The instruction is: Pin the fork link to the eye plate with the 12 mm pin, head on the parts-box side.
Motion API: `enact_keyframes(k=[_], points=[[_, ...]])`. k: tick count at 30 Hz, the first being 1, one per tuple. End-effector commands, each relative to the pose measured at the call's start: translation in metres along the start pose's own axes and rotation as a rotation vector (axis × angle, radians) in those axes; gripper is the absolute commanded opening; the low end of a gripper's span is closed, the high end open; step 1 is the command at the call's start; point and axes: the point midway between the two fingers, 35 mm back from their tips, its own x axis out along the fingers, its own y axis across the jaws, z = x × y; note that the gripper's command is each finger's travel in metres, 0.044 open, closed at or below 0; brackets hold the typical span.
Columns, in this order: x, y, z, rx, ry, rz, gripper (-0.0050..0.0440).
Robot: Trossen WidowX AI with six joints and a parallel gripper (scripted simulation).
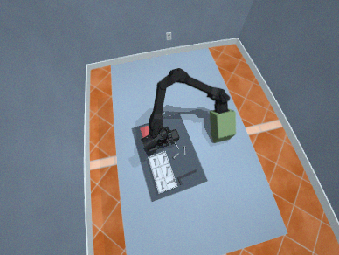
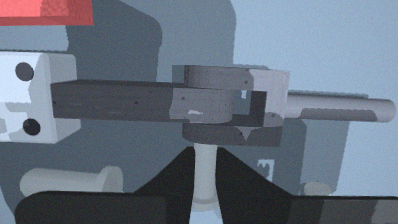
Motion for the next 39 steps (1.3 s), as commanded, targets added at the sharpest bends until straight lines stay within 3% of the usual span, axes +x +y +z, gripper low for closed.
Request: enact_keyframes(k=[1,36,37,39], points=[[-0.0064,0.0054,0.0107,0.025,-0.003,0.017,-0.0050],[-0.0064,0.0054,0.0107,0.025,-0.003,0.017,-0.0050],[-0.0064,0.0054,0.0107,0.025,-0.003,0.017,0.0140],[-0.0067,0.0056,0.0106,0.025,-0.003,0.018,0.0140]])
